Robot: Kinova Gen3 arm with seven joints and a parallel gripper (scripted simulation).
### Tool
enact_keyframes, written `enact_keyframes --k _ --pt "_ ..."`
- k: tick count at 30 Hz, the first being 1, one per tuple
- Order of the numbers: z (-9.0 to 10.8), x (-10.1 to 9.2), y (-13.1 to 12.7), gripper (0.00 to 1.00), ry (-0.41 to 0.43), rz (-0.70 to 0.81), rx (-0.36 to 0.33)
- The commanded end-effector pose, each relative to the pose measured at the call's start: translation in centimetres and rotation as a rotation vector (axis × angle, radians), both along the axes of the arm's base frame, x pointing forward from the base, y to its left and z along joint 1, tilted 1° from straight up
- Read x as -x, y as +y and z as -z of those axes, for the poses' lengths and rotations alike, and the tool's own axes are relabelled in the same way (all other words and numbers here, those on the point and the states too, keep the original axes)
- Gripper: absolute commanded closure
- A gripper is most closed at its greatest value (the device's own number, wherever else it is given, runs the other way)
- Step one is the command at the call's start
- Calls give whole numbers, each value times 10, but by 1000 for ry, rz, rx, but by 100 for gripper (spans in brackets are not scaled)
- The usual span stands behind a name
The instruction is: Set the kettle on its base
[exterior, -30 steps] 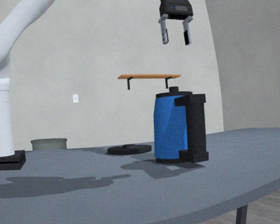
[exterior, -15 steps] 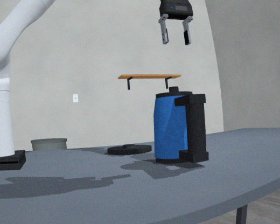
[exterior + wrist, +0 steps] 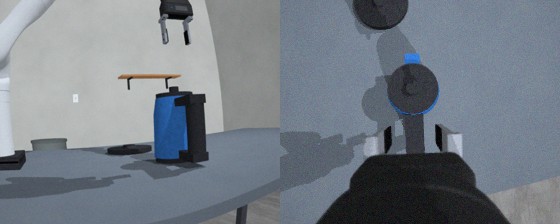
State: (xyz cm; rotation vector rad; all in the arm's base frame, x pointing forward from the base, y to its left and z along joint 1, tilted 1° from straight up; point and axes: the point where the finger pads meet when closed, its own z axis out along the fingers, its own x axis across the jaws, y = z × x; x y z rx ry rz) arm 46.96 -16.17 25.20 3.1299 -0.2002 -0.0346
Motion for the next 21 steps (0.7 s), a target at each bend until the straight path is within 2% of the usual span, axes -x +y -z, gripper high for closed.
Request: enact_keyframes --k 1,14,21 --pt "-1 0 0 0 -2 0 0" --pt "19 0 0 0 -2 0 0" --pt "48 1 0 0 -2 0 0"
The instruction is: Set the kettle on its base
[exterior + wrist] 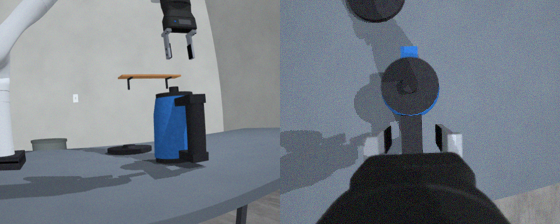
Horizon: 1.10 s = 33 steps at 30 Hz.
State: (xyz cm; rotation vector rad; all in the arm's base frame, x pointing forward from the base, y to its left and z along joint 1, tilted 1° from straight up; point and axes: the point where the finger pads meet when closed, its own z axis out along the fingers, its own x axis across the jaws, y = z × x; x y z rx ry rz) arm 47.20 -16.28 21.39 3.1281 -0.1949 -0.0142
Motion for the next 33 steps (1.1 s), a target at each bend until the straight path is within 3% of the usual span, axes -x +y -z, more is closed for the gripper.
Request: enact_keyframes --k 1,8,18,33 --pt "15 3 1 0 11 3 -3" --pt "48 4 1 0 11 3 -3" --pt "75 5 0 0 11 3 -3" --pt "82 5 0 0 11 3 -3"
